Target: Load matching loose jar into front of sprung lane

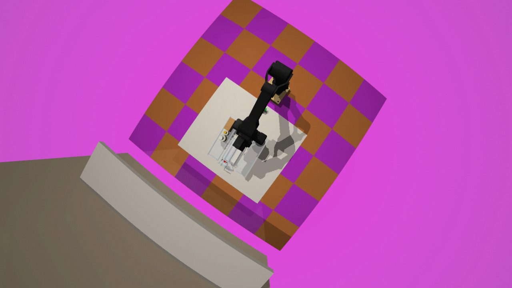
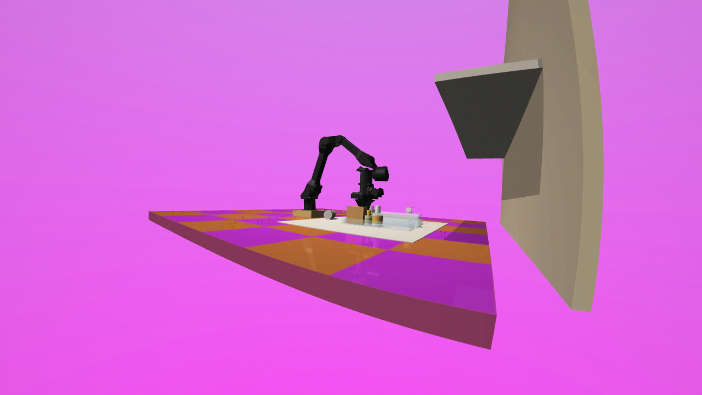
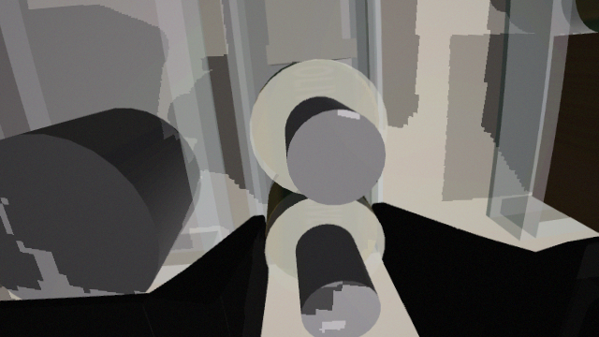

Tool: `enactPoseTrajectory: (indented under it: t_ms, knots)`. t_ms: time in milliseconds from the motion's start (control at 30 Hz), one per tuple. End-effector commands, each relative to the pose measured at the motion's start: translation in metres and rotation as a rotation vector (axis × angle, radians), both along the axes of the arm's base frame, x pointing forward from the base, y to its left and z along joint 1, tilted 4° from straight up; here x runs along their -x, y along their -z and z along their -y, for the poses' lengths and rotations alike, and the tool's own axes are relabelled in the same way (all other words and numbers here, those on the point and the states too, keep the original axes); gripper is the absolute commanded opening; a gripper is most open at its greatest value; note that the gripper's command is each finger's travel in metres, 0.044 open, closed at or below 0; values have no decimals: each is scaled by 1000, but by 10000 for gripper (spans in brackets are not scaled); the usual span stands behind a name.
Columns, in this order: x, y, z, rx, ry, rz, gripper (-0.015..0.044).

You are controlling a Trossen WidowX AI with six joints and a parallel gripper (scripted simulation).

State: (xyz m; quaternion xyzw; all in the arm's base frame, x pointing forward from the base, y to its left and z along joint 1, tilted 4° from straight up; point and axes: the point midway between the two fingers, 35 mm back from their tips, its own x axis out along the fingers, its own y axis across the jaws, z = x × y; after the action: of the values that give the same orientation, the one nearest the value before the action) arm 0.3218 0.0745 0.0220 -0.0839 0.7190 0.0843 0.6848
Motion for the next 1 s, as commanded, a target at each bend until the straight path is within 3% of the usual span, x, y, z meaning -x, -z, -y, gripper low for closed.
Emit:
enactPoseTrajectory:
  t_ms: [0, 300, 633, 967]
  knots:
    - [1, 0, 0, 1, -1, 4, 0]
    - [1, 0, 0, 1, -1, 4, 0]
    - [0, 0, 0, 1, -1, 4, 262]
    - [-1, -18, 0, 1, -1, 4, 275]
